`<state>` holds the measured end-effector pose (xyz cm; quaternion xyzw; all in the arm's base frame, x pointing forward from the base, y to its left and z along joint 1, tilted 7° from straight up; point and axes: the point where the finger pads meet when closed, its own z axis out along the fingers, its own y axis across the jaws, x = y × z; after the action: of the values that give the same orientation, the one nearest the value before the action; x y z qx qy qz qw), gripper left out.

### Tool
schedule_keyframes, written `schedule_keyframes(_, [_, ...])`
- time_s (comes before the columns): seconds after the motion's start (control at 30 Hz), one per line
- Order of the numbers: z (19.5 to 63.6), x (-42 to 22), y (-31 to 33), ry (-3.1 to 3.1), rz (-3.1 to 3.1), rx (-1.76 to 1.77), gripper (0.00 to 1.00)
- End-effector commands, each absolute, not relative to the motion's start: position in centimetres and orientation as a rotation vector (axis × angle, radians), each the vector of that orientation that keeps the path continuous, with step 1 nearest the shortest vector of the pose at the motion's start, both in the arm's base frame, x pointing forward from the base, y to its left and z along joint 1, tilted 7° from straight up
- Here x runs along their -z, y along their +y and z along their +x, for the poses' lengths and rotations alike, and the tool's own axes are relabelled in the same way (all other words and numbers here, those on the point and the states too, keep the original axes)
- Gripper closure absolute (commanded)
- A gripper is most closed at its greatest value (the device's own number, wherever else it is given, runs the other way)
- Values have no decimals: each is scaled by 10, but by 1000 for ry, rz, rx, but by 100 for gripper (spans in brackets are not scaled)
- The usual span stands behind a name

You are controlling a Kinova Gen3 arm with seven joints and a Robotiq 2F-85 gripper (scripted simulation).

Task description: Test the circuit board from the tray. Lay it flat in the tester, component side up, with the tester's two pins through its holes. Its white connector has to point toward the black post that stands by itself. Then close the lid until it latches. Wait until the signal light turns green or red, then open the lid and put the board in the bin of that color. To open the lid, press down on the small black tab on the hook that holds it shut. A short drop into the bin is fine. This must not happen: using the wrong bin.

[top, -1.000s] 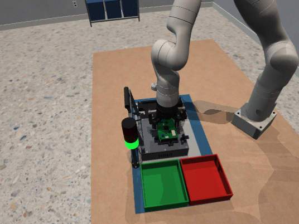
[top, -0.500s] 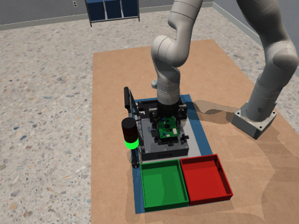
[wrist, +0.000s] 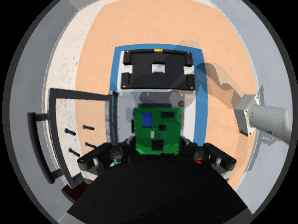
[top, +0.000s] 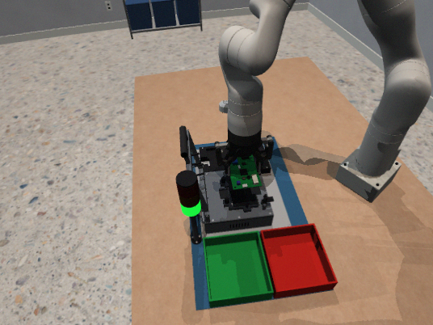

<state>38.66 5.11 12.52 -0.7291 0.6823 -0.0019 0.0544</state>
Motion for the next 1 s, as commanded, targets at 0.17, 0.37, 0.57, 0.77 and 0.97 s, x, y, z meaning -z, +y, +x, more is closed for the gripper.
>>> schedule_keyframes(0.17, [390,-145,45,2080,-2196,32,23])
schedule_keyframes(0.37, [390,-146,45,2080,-2196,32,23])
schedule_keyframes(0.57, [390,-146,45,2080,-2196,32,23])
schedule_keyframes(0.77, [390,-146,45,2080,-2196,32,23])
schedule_keyframes(0.97, [390,-146,45,2080,-2196,32,23])
